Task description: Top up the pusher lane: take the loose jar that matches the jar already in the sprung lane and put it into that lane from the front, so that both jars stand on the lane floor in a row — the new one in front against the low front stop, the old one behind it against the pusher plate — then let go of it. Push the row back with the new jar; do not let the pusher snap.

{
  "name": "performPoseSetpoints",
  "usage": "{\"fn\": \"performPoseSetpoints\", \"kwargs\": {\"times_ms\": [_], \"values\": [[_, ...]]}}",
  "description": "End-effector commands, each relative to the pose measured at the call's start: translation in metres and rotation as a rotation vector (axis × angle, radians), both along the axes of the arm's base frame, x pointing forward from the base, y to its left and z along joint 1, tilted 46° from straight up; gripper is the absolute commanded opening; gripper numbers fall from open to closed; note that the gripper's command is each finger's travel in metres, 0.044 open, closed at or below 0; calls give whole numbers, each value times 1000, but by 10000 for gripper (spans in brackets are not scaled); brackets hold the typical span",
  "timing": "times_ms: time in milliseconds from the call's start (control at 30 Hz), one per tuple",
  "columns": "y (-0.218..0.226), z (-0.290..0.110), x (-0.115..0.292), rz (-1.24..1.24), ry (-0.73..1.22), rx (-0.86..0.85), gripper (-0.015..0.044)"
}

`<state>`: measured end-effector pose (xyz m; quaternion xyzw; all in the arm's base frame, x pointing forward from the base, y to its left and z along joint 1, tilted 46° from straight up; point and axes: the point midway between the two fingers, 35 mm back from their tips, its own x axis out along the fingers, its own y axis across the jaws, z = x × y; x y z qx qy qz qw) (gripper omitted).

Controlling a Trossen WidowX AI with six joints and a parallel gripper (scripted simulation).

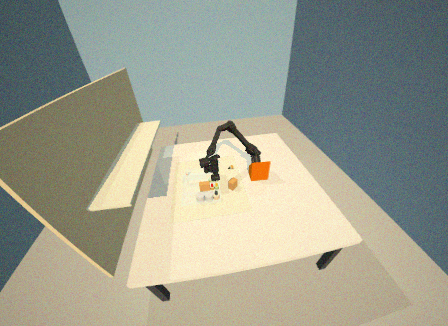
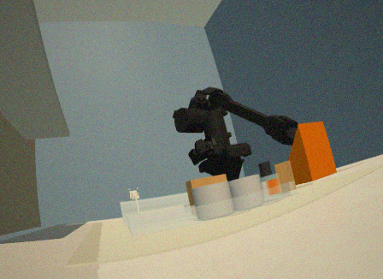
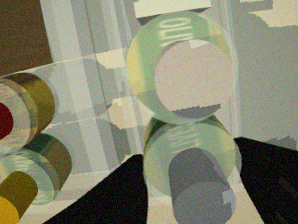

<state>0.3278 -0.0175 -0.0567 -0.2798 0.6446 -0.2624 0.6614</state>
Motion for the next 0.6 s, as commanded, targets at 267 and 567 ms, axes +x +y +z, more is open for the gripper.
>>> {"fn": "performPoseSetpoints", "kwargs": {"times_ms": [267,567], "values": [[-1,1,-1,-1,-11,-5,0],[-1,1,-2,-1,-11,-5,0]]}}
